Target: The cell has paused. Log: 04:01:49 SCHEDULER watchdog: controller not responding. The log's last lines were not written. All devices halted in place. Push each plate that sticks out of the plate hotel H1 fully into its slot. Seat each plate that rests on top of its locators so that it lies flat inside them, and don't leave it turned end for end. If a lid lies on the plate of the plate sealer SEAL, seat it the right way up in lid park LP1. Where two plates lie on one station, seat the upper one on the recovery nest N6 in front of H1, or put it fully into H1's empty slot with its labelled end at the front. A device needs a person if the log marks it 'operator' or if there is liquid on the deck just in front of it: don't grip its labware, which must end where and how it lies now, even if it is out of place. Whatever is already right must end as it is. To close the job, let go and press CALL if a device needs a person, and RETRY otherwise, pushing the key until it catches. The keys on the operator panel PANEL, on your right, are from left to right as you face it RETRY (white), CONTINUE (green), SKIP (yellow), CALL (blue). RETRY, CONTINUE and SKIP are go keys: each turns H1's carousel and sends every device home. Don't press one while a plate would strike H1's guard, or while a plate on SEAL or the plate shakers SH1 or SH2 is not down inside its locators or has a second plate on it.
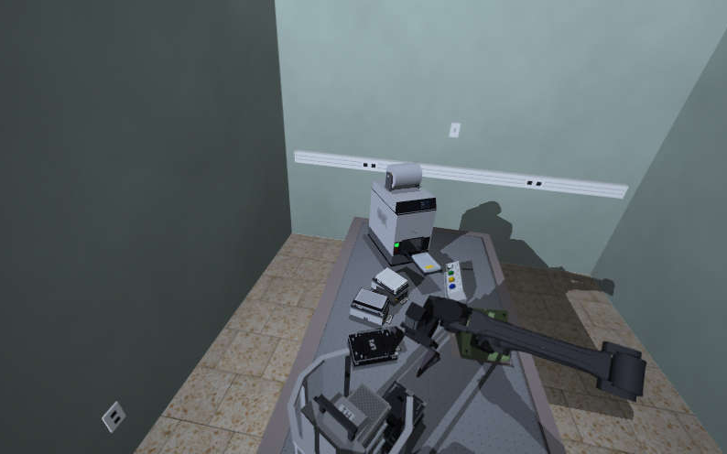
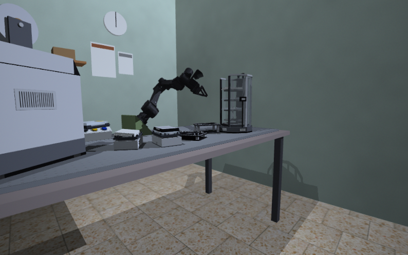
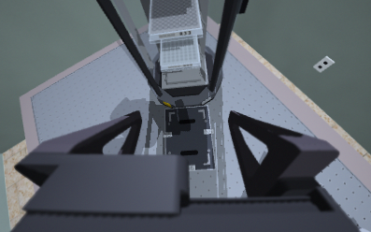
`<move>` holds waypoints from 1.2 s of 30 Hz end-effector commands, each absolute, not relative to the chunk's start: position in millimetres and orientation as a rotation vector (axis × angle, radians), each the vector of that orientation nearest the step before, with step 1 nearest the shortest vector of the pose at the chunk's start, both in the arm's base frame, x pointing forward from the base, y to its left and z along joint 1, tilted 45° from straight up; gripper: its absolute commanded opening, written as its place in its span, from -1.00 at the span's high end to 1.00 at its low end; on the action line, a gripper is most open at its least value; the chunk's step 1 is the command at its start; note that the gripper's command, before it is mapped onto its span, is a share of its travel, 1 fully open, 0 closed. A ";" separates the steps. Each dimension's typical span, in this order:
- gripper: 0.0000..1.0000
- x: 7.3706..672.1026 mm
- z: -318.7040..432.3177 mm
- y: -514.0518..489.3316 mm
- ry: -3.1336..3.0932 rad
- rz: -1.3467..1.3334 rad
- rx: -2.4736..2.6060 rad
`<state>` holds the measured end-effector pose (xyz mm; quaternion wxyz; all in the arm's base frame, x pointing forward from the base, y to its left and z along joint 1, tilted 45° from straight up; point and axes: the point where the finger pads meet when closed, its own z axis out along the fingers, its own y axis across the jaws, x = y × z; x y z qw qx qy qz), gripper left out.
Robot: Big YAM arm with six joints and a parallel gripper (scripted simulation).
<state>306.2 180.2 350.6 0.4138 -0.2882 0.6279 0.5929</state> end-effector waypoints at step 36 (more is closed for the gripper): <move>-1.00 398.0 295.0 139.4 2.654 1.145 -1.042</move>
